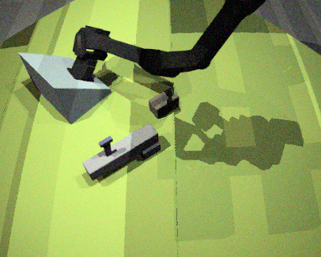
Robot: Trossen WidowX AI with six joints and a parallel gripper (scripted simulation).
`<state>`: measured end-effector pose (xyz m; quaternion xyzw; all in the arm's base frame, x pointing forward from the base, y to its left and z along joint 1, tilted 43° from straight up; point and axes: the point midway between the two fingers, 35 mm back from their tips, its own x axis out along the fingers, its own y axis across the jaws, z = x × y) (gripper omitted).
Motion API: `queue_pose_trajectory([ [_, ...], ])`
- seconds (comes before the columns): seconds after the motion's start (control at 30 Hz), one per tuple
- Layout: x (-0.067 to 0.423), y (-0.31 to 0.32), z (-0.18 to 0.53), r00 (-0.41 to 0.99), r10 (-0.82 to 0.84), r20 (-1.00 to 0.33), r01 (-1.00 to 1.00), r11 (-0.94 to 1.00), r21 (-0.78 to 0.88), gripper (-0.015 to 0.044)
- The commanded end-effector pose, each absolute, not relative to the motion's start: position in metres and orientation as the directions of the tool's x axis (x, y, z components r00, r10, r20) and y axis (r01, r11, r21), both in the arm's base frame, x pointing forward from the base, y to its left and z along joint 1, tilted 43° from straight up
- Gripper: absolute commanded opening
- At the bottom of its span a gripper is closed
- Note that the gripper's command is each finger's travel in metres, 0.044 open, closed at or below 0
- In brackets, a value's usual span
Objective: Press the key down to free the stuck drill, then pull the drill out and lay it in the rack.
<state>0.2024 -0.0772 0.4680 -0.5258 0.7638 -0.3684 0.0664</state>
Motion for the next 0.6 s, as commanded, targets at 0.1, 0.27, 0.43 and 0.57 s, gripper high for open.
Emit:
queue_pose_trajectory([
  [0.1,0.202,-0.077,0.468,-0.438,-0.852,0.286,-0.754,0.176,-0.633,0.0295],
  [0.27,0.201,-0.077,0.469,-0.44,-0.852,0.284,-0.749,0.174,-0.64,0.0164],
  [0.43,0.155,-0.07,0.483,-0.43,-0.878,0.211,-0.6,0.103,-0.794,0.0032],
  [0.57,0.118,-0.067,0.492,-0.357,-0.925,0.128,-0.458,0.054,-0.887,0.0],
])
